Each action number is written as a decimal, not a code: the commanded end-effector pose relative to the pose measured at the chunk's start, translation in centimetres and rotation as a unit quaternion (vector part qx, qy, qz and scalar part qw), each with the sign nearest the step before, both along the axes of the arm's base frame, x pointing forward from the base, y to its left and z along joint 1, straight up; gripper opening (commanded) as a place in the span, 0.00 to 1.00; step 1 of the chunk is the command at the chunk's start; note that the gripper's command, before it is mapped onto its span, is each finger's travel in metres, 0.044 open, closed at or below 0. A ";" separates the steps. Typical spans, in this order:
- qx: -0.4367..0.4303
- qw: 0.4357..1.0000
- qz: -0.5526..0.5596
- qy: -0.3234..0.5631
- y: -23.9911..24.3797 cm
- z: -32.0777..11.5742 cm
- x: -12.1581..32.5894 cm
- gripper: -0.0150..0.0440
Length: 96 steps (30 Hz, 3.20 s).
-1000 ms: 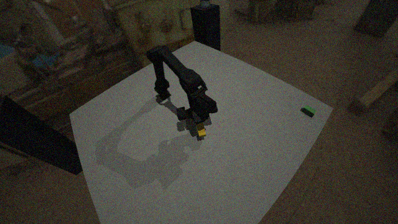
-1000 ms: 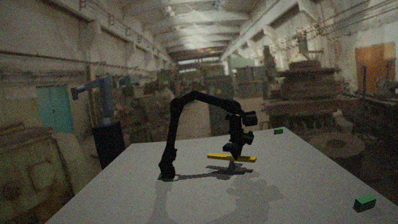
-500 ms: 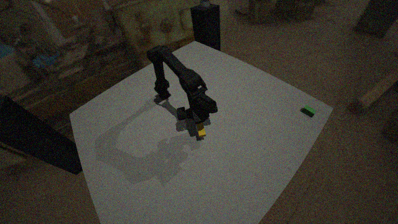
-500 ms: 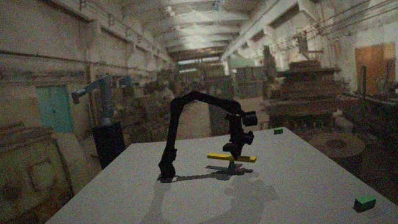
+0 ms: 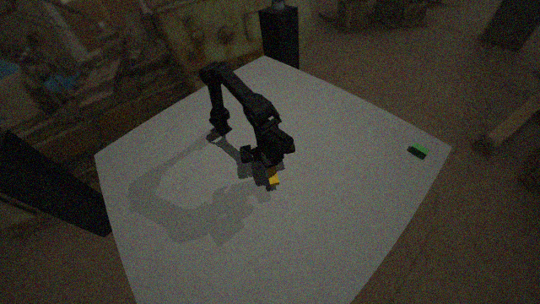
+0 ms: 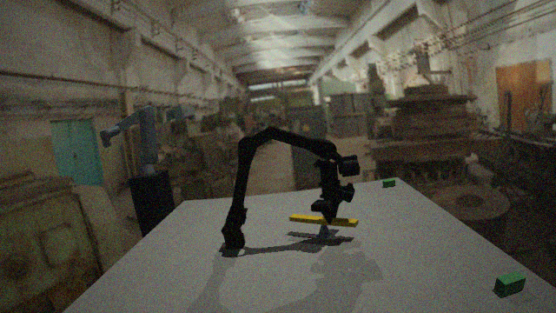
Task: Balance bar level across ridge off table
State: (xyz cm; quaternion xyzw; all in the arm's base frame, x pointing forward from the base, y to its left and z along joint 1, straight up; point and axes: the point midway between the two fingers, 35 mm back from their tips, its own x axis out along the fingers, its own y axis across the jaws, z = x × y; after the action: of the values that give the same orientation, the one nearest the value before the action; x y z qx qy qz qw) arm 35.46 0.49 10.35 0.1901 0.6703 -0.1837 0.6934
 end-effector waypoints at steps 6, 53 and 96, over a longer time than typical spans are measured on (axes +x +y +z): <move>0.000 1.000 0.000 -0.001 0.0 0.1 0.1 0.25; 0.000 1.000 0.000 0.000 0.0 0.0 0.0 0.25; 0.000 1.000 0.000 0.000 0.0 0.0 0.0 0.54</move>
State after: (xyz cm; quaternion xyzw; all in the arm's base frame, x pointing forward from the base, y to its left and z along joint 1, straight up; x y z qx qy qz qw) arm 35.46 0.49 10.38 0.1900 0.6705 -0.1837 0.6932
